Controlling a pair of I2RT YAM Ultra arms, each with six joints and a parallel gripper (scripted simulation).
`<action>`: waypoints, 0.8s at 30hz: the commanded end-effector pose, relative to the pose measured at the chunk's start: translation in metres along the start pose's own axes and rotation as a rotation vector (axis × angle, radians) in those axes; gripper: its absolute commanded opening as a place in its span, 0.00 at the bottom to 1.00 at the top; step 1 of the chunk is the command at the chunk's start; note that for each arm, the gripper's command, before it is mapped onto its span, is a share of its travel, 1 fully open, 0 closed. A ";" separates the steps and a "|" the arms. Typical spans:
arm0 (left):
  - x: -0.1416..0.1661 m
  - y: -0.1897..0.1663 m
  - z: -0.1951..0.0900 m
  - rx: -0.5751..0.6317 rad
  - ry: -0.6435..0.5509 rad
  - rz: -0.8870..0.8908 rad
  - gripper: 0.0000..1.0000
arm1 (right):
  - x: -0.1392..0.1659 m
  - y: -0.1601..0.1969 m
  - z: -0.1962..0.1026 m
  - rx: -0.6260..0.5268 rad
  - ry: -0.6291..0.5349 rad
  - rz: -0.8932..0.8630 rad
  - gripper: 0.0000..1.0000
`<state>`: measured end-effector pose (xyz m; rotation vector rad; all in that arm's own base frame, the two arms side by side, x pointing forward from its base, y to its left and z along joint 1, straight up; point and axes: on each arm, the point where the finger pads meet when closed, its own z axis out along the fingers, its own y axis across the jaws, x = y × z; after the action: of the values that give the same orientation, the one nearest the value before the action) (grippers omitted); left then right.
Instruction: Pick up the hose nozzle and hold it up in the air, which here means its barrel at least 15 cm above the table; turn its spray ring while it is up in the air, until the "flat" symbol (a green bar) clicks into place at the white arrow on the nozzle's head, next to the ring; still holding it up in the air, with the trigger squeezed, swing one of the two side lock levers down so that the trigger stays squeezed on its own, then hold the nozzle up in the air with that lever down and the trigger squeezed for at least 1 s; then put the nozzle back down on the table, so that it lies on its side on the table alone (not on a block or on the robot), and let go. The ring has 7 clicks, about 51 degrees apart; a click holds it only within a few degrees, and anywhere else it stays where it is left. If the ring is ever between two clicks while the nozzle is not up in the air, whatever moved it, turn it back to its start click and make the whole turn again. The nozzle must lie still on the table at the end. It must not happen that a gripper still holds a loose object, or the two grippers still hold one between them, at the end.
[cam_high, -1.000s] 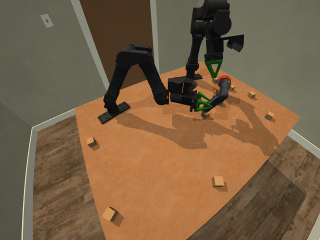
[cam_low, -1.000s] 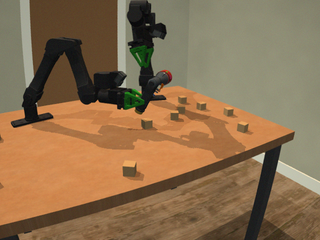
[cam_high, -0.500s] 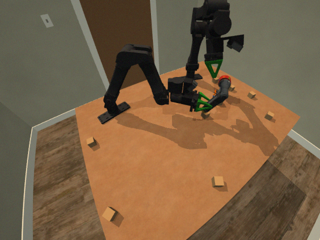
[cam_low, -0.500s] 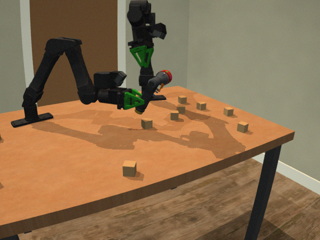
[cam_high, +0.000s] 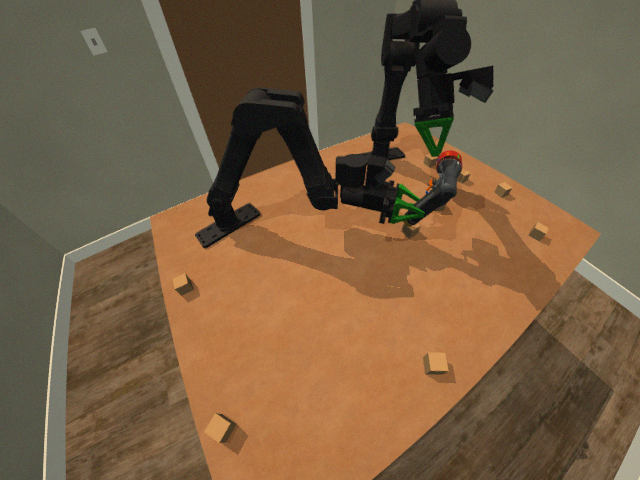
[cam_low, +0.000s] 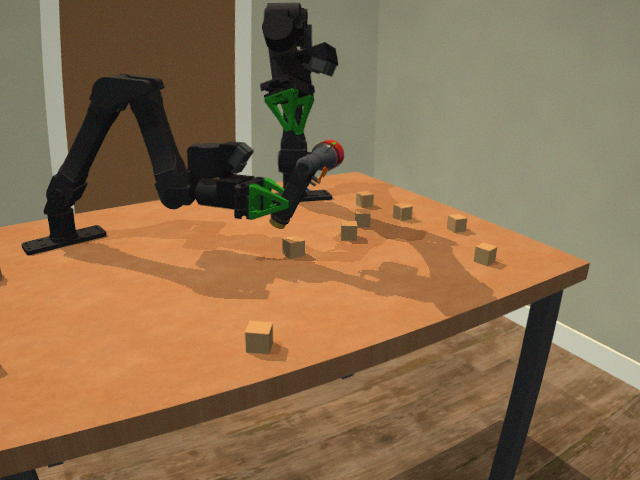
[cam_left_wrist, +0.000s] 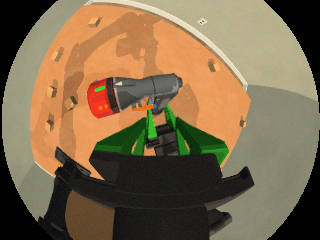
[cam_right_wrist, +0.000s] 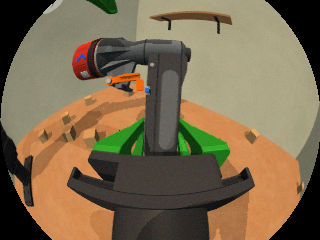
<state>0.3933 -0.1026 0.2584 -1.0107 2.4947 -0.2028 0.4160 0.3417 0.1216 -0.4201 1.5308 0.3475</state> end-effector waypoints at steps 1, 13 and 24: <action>-0.020 -0.017 -0.018 0.152 -0.077 0.053 0.36 | -0.077 0.003 0.007 0.002 -0.209 0.071 0.36; -0.095 -0.035 -0.093 0.418 -0.431 0.302 0.36 | -0.077 0.003 0.007 0.002 -0.209 0.071 0.36; -0.141 -0.029 -0.231 0.555 -0.828 0.446 0.36 | -0.077 0.003 0.007 0.002 -0.209 0.071 0.36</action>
<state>0.4040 -0.0422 0.4496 -0.3397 1.8967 -0.2636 0.4160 0.3417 0.1218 -0.4198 1.5303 0.3478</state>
